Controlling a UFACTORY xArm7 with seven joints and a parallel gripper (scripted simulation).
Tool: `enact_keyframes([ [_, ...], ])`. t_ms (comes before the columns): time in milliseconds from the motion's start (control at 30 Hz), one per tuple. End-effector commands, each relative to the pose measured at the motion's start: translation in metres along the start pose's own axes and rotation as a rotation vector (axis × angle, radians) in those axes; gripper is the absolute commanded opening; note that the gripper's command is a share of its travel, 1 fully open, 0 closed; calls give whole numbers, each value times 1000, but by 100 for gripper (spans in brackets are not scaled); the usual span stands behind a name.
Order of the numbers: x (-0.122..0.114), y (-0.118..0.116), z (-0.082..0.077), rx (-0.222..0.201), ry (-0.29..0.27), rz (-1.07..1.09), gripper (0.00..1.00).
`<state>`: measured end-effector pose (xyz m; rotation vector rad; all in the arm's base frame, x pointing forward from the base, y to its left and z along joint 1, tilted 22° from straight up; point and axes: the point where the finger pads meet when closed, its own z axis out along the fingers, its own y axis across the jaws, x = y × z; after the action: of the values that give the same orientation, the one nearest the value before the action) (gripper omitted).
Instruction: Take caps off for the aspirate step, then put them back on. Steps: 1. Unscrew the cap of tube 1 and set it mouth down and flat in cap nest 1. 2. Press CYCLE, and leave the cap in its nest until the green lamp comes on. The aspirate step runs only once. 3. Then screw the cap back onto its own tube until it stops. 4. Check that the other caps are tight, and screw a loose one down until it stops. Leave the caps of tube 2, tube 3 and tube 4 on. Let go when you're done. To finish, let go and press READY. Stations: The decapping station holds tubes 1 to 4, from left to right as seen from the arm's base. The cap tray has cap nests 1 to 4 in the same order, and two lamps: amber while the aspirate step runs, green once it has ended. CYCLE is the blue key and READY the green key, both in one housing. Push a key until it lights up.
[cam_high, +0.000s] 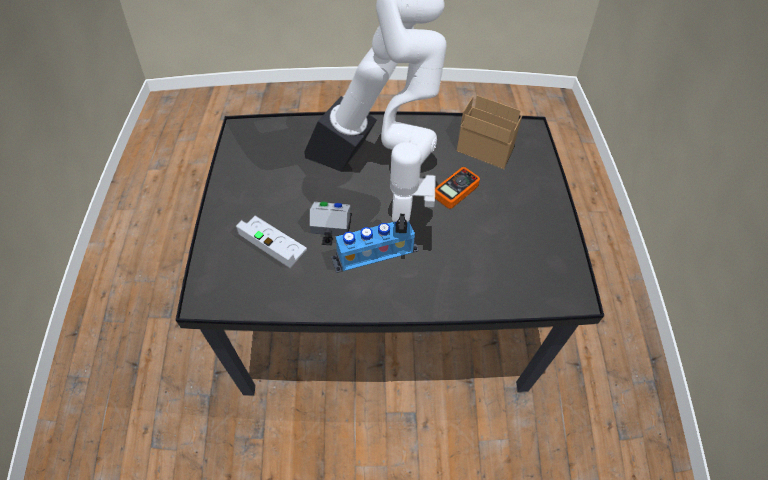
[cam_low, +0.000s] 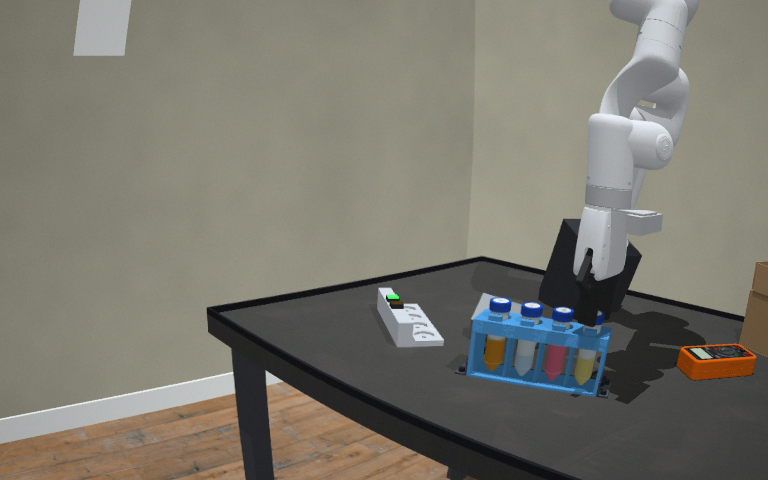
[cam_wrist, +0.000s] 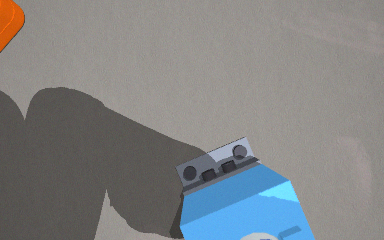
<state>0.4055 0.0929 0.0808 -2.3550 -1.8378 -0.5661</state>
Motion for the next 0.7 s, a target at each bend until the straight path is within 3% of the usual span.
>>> enact_keyframes([
  [0, 0, 1, -1, -3, 1, 3, 46],
  [167, 0, 1, -1, -3, 1, 3, 46],
  [667, 0, 1, -2, -3, 0, -517, 46],
])
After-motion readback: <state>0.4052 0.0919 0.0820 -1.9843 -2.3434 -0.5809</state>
